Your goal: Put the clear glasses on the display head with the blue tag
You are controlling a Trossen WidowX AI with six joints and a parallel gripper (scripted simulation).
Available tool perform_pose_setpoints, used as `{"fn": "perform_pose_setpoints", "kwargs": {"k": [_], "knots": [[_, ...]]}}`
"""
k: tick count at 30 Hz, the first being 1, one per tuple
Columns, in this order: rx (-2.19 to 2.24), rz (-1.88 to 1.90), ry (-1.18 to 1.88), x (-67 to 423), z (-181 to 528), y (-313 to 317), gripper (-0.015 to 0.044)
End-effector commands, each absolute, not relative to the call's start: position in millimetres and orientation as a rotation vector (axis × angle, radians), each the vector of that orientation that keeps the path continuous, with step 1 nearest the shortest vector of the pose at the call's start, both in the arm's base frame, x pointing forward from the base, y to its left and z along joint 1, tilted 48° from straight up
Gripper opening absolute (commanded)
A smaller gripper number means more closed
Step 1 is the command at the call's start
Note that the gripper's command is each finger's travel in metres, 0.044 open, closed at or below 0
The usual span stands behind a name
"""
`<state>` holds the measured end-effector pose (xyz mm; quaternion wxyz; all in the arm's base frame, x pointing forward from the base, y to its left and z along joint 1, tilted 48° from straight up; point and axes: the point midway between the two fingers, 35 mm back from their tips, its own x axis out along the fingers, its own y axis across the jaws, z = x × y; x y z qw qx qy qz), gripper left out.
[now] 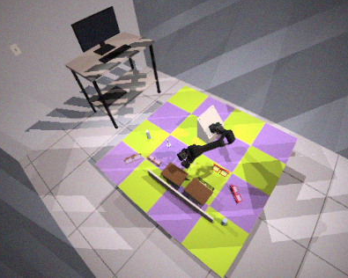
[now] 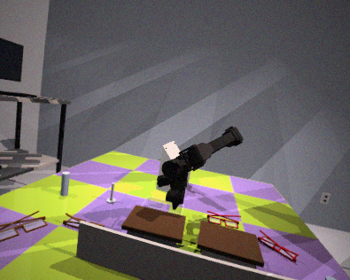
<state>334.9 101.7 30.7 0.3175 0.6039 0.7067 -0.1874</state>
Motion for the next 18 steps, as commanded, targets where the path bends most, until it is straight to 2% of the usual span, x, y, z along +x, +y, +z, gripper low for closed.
{"fn": "perform_pose_setpoints", "kwargs": {"k": [1,18], "knots": [[1.595,-0.492,1.861,342,33,103,0.0],[1.595,-0.491,1.86,368,36,109,0.0]]}}
